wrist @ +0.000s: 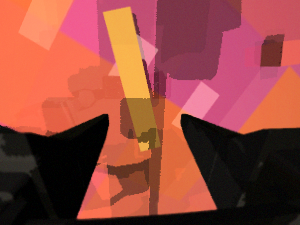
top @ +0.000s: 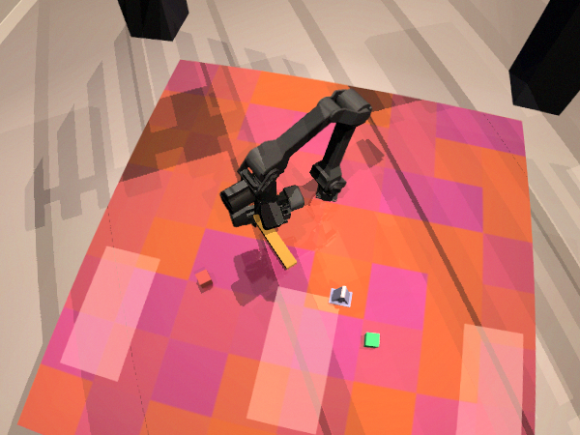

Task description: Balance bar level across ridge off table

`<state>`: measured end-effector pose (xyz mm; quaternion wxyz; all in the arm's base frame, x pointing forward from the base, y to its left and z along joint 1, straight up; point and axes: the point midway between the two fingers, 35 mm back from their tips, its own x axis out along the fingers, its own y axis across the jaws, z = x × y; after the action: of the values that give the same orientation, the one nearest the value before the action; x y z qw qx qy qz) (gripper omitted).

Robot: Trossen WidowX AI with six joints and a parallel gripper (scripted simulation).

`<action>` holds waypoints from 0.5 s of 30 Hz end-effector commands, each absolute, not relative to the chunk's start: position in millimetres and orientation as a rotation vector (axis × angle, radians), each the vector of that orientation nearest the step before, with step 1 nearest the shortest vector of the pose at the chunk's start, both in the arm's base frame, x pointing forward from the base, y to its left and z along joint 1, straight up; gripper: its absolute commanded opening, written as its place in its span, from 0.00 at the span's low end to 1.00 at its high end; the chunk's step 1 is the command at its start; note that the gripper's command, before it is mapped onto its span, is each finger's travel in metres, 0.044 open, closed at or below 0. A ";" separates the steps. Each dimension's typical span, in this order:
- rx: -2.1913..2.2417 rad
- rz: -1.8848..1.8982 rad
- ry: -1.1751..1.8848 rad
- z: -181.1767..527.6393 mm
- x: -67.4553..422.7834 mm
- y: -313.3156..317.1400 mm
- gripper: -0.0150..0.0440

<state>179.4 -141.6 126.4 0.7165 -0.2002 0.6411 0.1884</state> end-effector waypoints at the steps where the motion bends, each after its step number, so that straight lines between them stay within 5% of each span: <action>1: -0.543 0.516 1.452 119.8 174.7 -143.9 0.79; 15: -0.632 0.604 1.472 100.0 172.4 -147.1 0.79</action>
<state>173.9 -147.2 111.5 0.6603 -0.2787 0.6465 0.2613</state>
